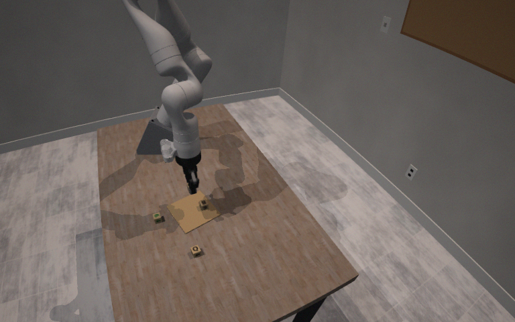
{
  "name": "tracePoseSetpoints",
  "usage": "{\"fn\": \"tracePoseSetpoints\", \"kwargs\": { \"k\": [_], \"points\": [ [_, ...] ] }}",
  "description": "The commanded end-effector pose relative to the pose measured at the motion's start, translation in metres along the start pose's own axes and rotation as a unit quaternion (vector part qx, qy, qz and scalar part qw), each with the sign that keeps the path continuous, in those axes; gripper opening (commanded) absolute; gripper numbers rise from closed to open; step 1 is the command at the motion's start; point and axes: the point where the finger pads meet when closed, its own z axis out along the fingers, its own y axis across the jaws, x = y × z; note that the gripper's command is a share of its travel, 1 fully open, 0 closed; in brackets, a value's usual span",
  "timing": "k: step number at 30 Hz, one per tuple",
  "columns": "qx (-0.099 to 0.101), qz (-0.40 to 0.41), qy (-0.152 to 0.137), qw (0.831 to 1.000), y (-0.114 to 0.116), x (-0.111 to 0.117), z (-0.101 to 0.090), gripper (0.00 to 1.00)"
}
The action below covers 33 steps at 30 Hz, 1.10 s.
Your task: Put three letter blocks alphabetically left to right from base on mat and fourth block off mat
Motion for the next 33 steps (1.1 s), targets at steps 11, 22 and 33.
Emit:
{"fn": "tracePoseSetpoints", "kwargs": {
  "k": [11,22,33],
  "points": [
    [0.002,0.0,-0.001,1.0,0.001,0.004,-0.001,0.21],
    [0.002,-0.001,-0.001,1.0,0.001,0.004,0.003,0.21],
    [0.002,-0.001,-0.001,1.0,0.001,0.005,0.038,0.21]
  ]
}}
